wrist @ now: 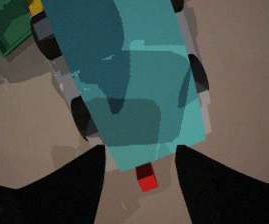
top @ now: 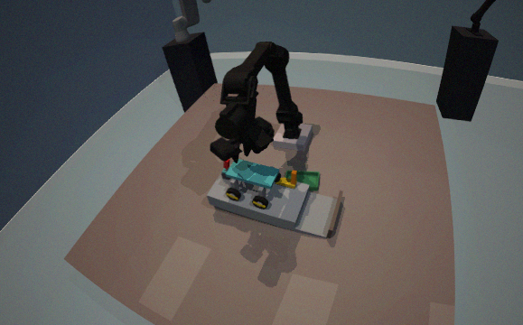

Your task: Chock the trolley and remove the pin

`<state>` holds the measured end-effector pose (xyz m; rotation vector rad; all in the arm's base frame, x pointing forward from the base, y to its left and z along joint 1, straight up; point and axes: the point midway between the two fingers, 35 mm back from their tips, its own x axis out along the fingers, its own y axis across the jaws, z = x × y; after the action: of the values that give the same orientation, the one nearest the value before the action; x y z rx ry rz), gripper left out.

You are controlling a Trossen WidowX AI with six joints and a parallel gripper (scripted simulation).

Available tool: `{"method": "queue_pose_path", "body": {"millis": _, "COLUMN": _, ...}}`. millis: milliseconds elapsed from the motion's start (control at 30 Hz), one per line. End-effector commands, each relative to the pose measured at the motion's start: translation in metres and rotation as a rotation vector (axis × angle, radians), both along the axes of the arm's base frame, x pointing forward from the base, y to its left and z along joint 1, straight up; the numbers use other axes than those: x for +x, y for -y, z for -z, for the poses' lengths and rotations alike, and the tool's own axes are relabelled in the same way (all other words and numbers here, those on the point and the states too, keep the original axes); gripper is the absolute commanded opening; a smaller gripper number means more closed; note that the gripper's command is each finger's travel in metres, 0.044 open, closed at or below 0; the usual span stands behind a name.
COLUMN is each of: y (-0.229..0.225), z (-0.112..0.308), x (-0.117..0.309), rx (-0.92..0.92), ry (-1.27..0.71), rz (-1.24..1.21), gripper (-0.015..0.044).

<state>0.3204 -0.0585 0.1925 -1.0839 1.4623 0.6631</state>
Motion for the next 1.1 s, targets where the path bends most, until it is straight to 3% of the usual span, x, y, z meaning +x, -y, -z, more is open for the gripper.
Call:
{"method": "queue_pose_path", "body": {"millis": 0, "y": 0.017, "z": 0.000, "x": -0.002, "rx": -0.025, "ry": -0.064, "rz": -0.122, "gripper": 0.0190}}
{"method": "queue_pose_path", "body": {"millis": 233, "y": 0.047, "z": -0.005, "x": -0.010, "rx": -0.056, "ry": -0.162, "rz": -0.336, "gripper": 0.0190}}
{"method": "queue_pose_path", "body": {"millis": 1067, "y": 0.056, "z": 0.021, "x": -0.010, "rx": -0.057, "ry": -0.165, "rz": -0.341, "gripper": 0.0190}}
